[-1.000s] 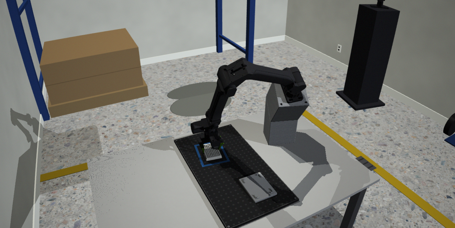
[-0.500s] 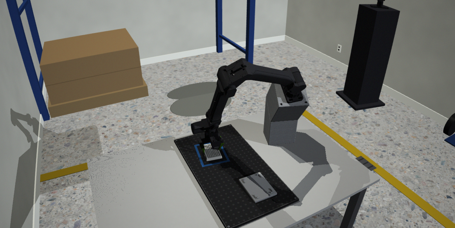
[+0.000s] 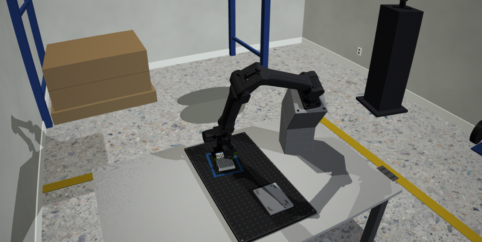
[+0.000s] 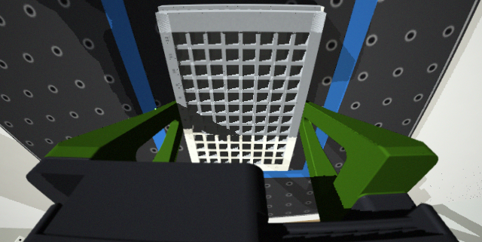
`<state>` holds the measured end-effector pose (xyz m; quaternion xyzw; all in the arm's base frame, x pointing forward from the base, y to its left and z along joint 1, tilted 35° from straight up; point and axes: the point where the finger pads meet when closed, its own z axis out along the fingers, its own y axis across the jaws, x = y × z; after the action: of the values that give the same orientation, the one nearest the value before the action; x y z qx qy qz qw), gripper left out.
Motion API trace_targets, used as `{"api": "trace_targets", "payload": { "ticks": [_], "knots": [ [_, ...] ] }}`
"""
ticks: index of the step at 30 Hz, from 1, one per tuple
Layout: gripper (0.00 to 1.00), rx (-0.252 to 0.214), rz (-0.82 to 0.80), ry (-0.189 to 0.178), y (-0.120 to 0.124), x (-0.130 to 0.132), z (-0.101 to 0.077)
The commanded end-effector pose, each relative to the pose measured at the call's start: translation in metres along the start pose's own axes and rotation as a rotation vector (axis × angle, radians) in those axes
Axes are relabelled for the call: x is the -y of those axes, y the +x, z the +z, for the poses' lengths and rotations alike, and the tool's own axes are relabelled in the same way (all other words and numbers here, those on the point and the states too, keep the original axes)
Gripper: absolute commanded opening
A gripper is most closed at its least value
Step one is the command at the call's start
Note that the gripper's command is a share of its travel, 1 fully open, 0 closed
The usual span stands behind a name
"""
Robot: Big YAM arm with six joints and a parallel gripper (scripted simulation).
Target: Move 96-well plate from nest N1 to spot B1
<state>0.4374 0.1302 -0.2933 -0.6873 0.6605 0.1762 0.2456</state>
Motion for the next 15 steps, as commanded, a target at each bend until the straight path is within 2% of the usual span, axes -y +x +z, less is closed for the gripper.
{"api": "trace_targets", "payload": {
  "ticks": [1,15],
  "knots": [
    [0.0,0.0,-0.003,-0.003,-0.0051,0.0017,0.0056],
    [0.0,0.0,-0.003,-0.003,-0.0047,-0.0014,0.0058]
  ]
}}
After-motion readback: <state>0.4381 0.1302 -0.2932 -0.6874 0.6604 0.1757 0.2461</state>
